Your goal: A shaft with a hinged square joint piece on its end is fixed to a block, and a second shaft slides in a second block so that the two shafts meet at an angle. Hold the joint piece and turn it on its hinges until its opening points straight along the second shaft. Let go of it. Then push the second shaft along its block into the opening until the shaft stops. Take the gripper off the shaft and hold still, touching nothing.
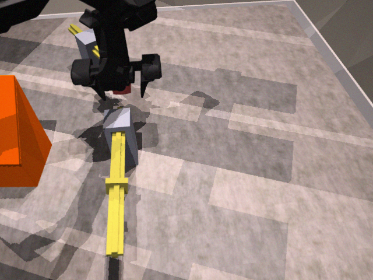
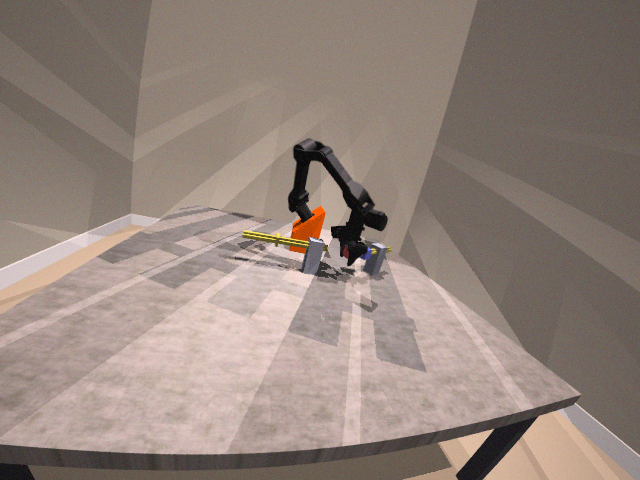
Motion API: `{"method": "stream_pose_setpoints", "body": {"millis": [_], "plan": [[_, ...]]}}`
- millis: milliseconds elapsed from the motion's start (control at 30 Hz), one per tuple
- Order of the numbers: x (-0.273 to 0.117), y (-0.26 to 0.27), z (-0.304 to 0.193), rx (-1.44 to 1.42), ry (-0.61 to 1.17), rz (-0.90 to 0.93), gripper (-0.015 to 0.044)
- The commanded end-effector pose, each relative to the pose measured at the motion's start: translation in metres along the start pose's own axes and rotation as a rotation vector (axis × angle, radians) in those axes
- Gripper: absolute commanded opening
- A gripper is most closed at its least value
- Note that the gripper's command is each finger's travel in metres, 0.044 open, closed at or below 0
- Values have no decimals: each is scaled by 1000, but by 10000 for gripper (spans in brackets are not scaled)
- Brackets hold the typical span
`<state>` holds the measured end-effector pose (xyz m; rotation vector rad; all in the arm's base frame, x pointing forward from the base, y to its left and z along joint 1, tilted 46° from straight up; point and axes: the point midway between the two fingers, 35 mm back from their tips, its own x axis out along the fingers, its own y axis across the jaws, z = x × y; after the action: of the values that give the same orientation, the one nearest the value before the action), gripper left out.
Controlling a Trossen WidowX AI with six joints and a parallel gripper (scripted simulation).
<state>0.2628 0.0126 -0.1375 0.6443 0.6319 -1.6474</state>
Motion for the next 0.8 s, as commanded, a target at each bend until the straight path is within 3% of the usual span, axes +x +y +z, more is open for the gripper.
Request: {"method": "stream_pose_setpoints", "body": {"millis": [0, 300, 533, 767], "plan": [[0, 0, 0, -1, 0, 0, 440], [-1, 0, 0, -1, 6, -1, 440], [-27, 0, 5, -9, 192, -1, 440], [-29, 1, 4, -11, 198, 3, 440]]}}
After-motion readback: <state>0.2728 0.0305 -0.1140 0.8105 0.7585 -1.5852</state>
